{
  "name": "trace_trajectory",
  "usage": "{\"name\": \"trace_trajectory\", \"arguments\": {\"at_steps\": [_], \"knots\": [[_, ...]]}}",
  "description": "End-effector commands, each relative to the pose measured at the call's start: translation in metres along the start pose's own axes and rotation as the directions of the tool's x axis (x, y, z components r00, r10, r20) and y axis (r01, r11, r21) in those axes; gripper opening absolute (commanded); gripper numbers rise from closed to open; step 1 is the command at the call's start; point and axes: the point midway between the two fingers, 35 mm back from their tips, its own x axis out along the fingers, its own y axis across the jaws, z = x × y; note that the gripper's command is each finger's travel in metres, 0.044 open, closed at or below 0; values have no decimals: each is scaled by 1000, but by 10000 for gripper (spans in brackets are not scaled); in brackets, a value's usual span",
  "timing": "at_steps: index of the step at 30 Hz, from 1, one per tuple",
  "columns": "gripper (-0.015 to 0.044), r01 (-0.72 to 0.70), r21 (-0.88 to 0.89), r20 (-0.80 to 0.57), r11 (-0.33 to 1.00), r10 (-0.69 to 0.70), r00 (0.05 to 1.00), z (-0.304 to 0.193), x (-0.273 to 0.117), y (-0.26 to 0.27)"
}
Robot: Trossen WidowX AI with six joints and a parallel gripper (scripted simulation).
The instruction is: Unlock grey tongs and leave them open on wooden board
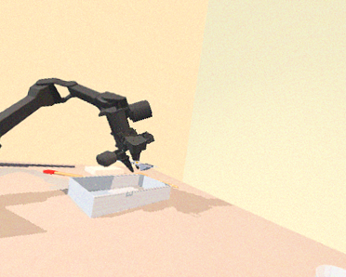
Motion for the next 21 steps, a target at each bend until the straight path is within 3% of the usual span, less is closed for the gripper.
{"name": "trace_trajectory", "arguments": {"at_steps": [1, 21], "knots": [[-150, 9, 3, -13, 1000, -9, 1000, -2, 3, -2], [-150, 162, -71, 12, 984, -162, 987, 5, 9, 3]]}}
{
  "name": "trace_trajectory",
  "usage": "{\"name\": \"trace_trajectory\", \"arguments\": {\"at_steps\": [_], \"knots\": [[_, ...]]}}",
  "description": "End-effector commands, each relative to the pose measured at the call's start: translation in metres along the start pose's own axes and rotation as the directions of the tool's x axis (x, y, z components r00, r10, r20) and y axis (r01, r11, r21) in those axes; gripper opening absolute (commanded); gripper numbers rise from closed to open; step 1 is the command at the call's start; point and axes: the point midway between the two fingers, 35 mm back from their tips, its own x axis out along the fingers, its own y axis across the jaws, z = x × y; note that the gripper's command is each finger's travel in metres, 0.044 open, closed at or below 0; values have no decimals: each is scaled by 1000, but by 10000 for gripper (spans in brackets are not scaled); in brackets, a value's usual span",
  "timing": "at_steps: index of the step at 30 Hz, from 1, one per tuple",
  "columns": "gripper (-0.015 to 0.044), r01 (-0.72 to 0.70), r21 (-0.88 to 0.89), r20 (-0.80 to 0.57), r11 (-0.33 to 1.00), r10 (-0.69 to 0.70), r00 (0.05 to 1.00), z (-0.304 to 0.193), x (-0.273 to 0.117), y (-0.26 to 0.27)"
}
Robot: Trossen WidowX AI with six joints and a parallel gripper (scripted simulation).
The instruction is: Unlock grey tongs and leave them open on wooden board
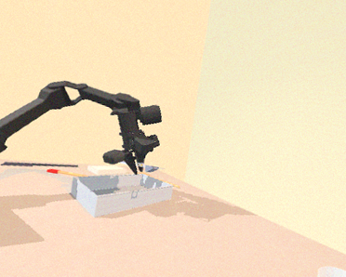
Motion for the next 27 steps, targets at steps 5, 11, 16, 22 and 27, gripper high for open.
{"name": "trace_trajectory", "arguments": {"at_steps": [5, 11, 16, 22, 27], "knots": [[-150, 81, -41, 2, 996, -81, 997, 2, 3, 1], [-150, 146, -75, -1, 987, -146, 989, 2, 4, 1], [-150, 199, -105, -7, 974, -201, 980, 1, 4, 0], [-150, 263, -143, -17, 954, -268, 963, -1, 3, -1], [-150, 313, -177, -28, 933, -323, 946, -4, 2, -3]]}}
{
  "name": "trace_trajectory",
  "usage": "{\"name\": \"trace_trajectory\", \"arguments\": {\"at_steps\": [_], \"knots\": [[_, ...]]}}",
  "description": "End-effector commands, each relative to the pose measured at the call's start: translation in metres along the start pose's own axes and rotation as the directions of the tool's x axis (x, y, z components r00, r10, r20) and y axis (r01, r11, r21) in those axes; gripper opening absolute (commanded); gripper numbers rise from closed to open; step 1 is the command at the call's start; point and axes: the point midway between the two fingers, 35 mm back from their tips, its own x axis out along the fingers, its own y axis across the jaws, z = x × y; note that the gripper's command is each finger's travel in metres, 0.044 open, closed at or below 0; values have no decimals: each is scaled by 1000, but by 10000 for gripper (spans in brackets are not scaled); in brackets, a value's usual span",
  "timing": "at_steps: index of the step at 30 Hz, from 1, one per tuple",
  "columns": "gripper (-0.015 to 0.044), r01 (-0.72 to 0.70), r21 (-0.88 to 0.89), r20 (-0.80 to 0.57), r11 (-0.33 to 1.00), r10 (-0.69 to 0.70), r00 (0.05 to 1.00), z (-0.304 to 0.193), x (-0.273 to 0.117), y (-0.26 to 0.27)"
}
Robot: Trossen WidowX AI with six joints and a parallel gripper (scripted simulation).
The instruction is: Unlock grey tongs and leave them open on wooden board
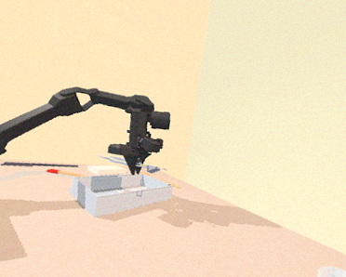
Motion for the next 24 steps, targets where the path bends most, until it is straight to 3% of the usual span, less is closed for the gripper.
{"name": "trace_trajectory", "arguments": {"at_steps": [1, 14, 24], "knots": [[-150, 42, -25, -14, 999, -42, 999, -2, 1, -1], [-150, 83, -41, -32, 996, -84, 996, -2, -1, -4], [-150, 94, 163, -8, 982, -94, 996, 62, -7, -54]]}}
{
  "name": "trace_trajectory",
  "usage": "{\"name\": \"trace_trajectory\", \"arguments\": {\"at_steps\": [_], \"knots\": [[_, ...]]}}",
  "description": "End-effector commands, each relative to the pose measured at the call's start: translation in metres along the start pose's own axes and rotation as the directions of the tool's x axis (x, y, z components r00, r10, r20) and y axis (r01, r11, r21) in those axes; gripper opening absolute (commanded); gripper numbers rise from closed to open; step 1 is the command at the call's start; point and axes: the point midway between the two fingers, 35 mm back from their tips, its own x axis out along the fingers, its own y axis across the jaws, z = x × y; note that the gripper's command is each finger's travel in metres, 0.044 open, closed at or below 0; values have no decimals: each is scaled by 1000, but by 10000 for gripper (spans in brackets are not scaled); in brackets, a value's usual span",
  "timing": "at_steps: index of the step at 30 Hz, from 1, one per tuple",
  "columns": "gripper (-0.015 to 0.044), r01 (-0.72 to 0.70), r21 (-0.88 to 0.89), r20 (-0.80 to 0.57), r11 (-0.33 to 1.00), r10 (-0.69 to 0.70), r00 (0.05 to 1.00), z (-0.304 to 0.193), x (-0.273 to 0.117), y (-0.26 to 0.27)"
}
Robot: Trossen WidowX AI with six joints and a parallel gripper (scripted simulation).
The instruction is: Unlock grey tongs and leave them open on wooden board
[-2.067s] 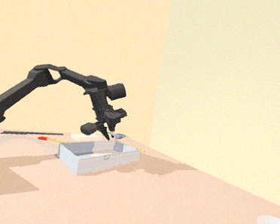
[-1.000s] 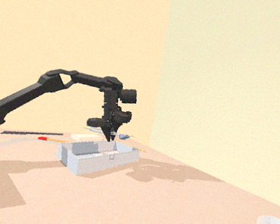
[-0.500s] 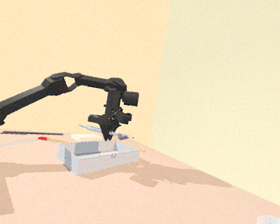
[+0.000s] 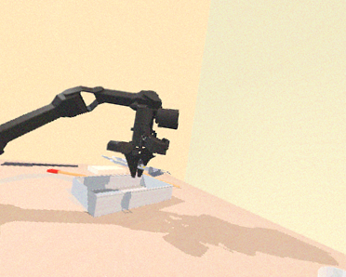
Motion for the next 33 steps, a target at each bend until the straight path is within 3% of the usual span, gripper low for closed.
{"name": "trace_trajectory", "arguments": {"at_steps": [1, 21, 33], "knots": [[-150, 5, 89, 7, 996, -6, 1000, 28, 0, -22], [-150, 12, 524, 3, 852, -17, 1000, 145, 15, -164], [-150, 7, 634, 0, 773, -10, 1000, 165, 20, -212]]}}
